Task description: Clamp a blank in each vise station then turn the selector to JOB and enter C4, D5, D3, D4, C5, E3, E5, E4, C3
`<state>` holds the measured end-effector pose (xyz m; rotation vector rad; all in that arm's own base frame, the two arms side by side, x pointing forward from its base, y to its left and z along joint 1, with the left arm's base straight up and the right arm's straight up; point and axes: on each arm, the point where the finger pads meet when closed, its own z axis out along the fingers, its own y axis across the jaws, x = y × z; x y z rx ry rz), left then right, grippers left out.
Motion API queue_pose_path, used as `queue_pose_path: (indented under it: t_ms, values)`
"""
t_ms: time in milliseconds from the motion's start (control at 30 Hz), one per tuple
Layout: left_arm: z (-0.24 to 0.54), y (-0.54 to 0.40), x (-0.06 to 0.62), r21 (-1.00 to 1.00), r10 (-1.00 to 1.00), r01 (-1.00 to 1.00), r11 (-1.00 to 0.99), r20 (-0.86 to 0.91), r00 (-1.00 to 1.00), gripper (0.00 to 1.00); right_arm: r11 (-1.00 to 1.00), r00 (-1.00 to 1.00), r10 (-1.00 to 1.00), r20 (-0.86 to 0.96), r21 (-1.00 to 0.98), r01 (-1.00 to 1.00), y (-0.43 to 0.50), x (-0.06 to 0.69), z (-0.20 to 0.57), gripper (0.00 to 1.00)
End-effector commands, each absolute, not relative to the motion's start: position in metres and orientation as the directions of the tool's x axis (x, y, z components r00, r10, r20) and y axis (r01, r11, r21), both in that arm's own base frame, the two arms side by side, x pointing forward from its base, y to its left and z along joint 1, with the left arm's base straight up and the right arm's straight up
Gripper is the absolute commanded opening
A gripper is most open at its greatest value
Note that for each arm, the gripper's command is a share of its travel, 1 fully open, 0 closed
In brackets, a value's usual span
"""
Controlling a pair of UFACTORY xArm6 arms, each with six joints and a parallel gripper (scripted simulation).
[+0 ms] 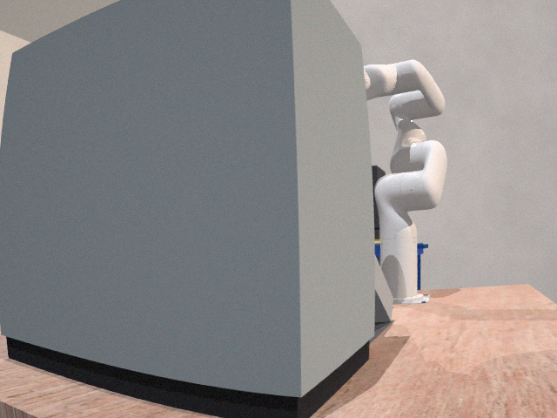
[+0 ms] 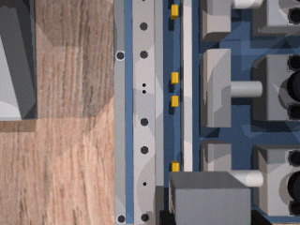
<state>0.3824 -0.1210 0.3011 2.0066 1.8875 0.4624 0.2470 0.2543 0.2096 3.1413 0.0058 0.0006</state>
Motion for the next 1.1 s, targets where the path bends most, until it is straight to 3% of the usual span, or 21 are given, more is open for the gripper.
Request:
queue_pose_path:
  t_ms: [0,1067]
  values:
    - [0.303,-0.121,0.383,0.466,0.998,0.883,-0.053,-0.001,0.061,1.0,-1.0,1.0,0.004,0.004,-0.003,0.004,0.255,0.248,0.211,0.0]
    - [0.303,-0.121,0.383,0.466,0.998,0.883,-0.053,-0.001,0.061,1.0,-1.0,1.0,0.005,0.003,-0.003,0.005,0.255,0.25,0.15,0.0]
